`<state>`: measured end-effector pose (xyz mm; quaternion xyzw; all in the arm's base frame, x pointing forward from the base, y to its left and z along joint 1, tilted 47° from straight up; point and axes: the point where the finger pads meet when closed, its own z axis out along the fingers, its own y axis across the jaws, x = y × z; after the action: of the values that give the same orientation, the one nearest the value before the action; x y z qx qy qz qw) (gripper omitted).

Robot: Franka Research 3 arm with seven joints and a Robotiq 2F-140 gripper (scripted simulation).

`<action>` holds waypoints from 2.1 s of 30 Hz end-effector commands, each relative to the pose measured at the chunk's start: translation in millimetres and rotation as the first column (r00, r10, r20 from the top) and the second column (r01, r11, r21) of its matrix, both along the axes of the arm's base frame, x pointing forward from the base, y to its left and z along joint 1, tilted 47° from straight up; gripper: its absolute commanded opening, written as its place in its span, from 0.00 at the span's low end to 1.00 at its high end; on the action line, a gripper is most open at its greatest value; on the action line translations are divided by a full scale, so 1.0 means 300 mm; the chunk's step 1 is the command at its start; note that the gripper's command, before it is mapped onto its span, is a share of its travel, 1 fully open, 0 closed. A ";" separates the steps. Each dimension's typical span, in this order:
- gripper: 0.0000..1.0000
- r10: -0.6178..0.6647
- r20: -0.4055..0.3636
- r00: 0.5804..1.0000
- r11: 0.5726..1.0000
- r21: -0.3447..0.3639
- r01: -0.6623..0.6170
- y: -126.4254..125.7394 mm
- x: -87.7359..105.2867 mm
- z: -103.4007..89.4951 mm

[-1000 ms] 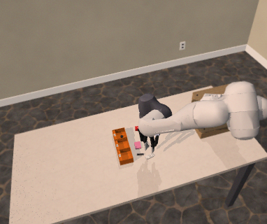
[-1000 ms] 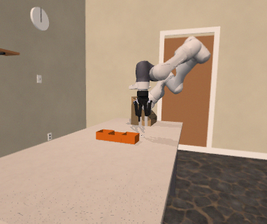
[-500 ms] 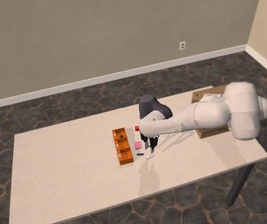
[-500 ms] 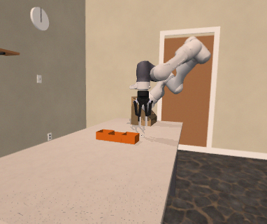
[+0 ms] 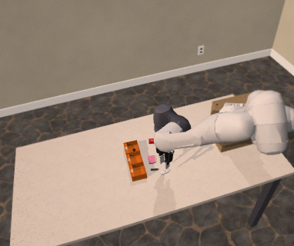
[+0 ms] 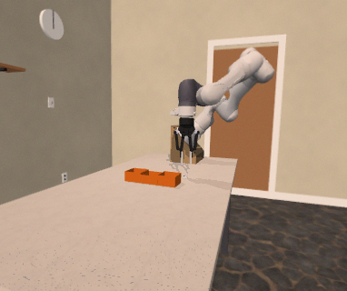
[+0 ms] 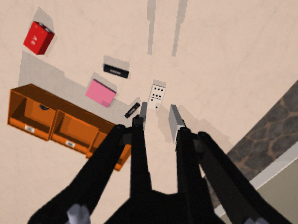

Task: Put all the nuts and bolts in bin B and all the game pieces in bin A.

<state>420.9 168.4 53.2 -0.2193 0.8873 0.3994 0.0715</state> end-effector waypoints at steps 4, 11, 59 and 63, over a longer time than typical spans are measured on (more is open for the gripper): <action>0.25 -0.112 -0.127 0.986 0.994 -0.032 0.109 -0.007 0.003 -0.002; 0.25 -0.112 -0.127 0.986 0.994 -0.032 0.109 -0.008 0.003 -0.003; 0.25 -0.112 -0.127 0.986 0.994 -0.032 0.109 0.109 0.001 -0.113; 0.25 -0.112 -0.127 0.986 0.994 -0.032 0.109 0.126 0.002 -0.129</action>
<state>416.5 204.8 17.8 -0.1398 0.9054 0.4003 0.0236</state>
